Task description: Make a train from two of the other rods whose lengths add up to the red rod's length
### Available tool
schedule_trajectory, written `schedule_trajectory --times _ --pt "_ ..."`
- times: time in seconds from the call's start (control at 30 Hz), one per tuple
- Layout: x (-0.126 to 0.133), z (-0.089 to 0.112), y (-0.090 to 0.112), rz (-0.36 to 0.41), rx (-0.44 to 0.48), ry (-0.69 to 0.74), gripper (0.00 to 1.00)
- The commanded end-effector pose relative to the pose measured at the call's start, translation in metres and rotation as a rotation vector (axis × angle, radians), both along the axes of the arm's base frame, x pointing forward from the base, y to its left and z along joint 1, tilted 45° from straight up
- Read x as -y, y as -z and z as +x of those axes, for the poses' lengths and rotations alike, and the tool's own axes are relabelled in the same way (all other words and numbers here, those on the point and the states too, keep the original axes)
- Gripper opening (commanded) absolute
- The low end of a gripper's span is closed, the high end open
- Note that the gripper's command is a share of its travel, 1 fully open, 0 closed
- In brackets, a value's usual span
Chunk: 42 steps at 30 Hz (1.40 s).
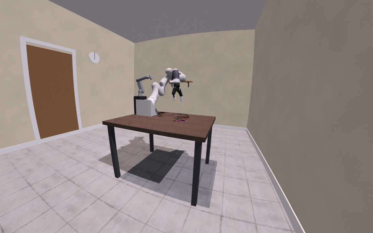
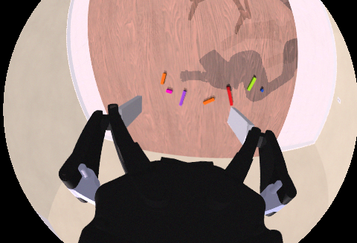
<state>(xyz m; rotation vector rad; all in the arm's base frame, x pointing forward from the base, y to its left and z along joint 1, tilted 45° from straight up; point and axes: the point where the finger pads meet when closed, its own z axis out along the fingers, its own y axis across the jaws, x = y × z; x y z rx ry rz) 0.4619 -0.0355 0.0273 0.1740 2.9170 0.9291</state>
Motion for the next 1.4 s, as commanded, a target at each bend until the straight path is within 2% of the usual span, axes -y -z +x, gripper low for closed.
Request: schedule_trajectory --times 0.0,0.43,0.47,1.33,1.37 --pt "-0.002 -0.001 0.0 0.007 -0.029 0.027 1.0" --pt "-0.002 -0.001 0.0 0.007 -0.029 0.027 1.0" --pt "0.0 -0.002 0.013 0.023 -0.127 0.132 1.0" --pt "0.0 -0.002 0.013 0.023 -0.127 0.132 1.0" --pt "0.001 -0.003 0.026 0.037 -0.226 0.237 1.0"
